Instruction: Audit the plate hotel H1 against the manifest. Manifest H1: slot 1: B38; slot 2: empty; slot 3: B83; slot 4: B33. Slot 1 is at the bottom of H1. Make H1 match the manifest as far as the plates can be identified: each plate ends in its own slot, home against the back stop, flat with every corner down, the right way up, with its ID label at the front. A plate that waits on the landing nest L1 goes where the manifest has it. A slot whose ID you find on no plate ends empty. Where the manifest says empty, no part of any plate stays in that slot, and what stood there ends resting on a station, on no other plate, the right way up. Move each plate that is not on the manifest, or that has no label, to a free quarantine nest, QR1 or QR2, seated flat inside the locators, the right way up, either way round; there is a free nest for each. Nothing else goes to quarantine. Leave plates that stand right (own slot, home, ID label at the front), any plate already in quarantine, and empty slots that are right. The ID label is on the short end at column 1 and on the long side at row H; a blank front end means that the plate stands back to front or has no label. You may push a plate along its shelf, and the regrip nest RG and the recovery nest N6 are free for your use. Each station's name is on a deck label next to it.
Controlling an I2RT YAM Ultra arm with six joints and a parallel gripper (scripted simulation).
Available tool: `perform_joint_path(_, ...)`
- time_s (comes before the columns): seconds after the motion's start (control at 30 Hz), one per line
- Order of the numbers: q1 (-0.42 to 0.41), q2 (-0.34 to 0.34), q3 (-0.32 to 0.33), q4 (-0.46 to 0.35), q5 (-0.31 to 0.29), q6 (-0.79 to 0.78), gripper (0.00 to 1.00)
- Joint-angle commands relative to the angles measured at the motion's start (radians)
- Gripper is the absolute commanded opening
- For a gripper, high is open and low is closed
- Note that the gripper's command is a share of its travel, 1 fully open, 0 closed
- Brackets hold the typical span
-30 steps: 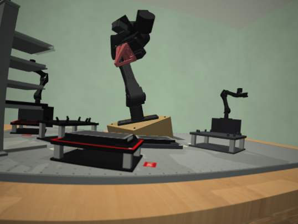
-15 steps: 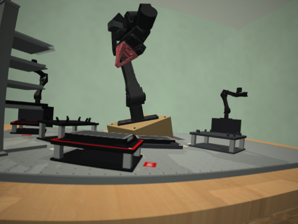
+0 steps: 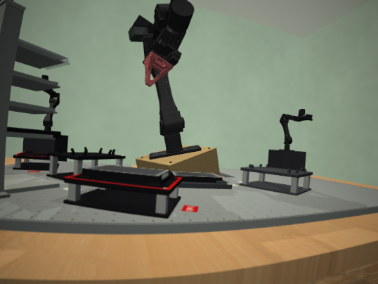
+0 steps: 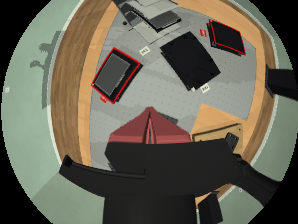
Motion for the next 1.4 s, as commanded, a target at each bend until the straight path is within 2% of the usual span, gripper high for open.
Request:
perform_joint_path(0.0,-0.016,0.012,0.041,-0.062,-0.047,0.051,0.00)
perform_joint_path(0.1,-0.035,0.035,0.077,-0.094,-0.082,0.076,0.00)
perform_joint_path(0.17,-0.035,0.035,0.077,-0.094,-0.082,0.076,0.00)
perform_joint_path(0.67,-0.140,0.144,0.246,-0.239,-0.261,0.179,0.00)
perform_joint_path(0.73,-0.140,0.144,0.246,-0.239,-0.261,0.179,0.00)
perform_joint_path(1.0,-0.198,0.200,0.329,-0.300,-0.359,0.221,0.00)
perform_joint_path(1.37,-0.092,0.199,0.299,-0.300,-0.354,0.343,0.00)
